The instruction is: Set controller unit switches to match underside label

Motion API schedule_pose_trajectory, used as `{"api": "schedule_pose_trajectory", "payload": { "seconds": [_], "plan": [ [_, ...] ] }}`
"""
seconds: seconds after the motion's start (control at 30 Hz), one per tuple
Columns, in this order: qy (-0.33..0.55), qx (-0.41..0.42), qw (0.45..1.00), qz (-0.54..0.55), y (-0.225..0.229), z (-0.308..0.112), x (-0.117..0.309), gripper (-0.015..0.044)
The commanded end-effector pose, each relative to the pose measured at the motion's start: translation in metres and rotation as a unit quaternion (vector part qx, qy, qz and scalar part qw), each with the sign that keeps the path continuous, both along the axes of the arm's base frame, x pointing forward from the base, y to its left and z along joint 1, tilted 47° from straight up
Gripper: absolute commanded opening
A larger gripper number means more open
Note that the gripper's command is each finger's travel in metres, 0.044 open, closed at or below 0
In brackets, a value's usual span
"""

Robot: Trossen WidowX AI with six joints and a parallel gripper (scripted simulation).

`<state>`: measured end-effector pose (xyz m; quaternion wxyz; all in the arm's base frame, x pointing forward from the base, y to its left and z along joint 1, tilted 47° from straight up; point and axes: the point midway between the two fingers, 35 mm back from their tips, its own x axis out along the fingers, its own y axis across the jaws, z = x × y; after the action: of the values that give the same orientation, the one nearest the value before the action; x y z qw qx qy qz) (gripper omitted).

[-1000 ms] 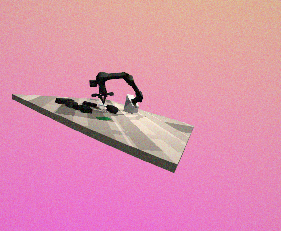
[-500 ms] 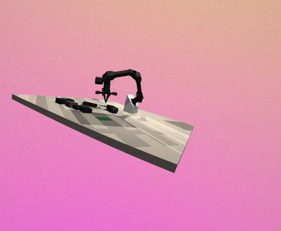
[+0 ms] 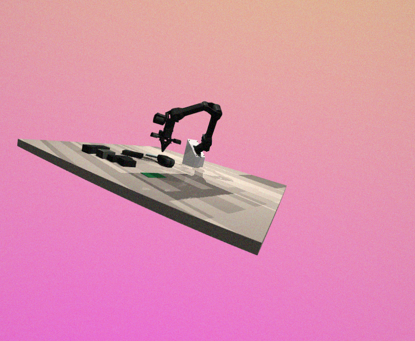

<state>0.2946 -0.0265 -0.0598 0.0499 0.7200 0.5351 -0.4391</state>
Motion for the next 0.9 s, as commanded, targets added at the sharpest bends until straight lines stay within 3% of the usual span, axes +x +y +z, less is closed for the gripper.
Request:
{"api": "schedule_pose_trajectory", "payload": {
  "seconds": [0.0, 0.43, 0.87],
  "plan": [
    [-0.029, -0.021, 0.999, 0.001, 0.003, 0.000, -0.022, 0.0000],
    [-0.111, -0.079, 0.991, -0.004, 0.018, 0.001, -0.084, 0.0000],
    [-0.112, -0.081, 0.990, -0.005, 0.026, -0.007, -0.084, 0.0000]
  ]
}}
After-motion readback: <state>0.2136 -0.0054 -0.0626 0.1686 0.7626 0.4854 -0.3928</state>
